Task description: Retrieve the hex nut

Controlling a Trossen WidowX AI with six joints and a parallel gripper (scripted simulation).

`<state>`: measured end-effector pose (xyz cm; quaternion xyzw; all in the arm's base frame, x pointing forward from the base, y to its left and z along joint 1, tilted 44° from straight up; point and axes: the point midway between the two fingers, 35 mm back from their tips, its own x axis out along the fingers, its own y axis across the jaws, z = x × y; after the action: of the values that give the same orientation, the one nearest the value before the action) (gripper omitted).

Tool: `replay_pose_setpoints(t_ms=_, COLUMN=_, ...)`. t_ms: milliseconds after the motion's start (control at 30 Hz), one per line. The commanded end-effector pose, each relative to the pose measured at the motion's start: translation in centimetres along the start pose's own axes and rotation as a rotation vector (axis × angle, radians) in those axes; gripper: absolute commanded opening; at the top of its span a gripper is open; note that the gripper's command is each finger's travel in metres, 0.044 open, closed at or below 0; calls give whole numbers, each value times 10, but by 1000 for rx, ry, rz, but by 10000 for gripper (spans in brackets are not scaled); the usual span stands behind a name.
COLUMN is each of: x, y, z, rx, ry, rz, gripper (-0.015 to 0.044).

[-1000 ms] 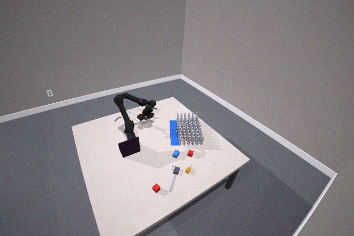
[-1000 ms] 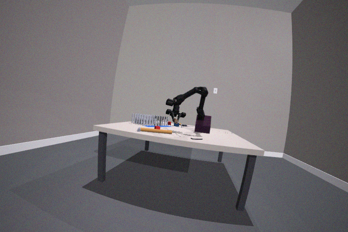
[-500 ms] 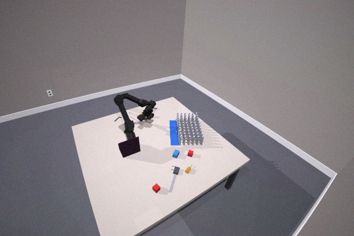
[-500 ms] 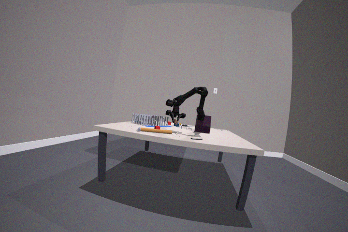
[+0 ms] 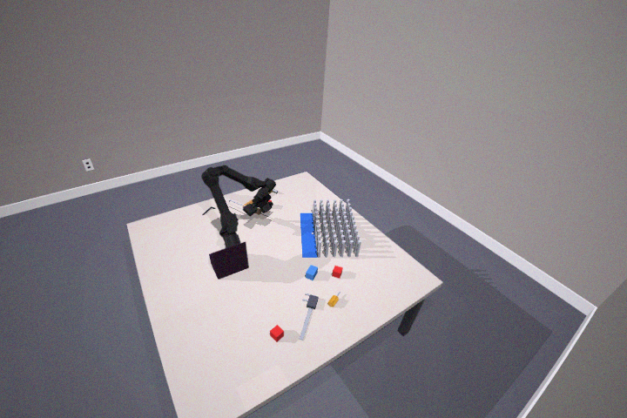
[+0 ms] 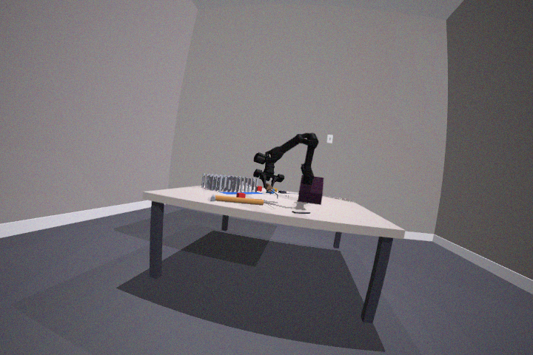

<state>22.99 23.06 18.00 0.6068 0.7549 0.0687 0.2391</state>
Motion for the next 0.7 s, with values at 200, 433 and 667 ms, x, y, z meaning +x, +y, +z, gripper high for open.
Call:
replay_pose_setpoints(t_ms=200, x=4, y=-1, z=3, rx=9, ry=0, rz=-1, gripper=0)
replay_pose_setpoints(t_ms=433, x=7, y=-1, z=5, rx=8, ry=-1, rz=0, gripper=0)
replay_pose_setpoints(t_ms=667, x=10, y=-2, z=6, rx=8, ry=-1, rz=1, gripper=0)
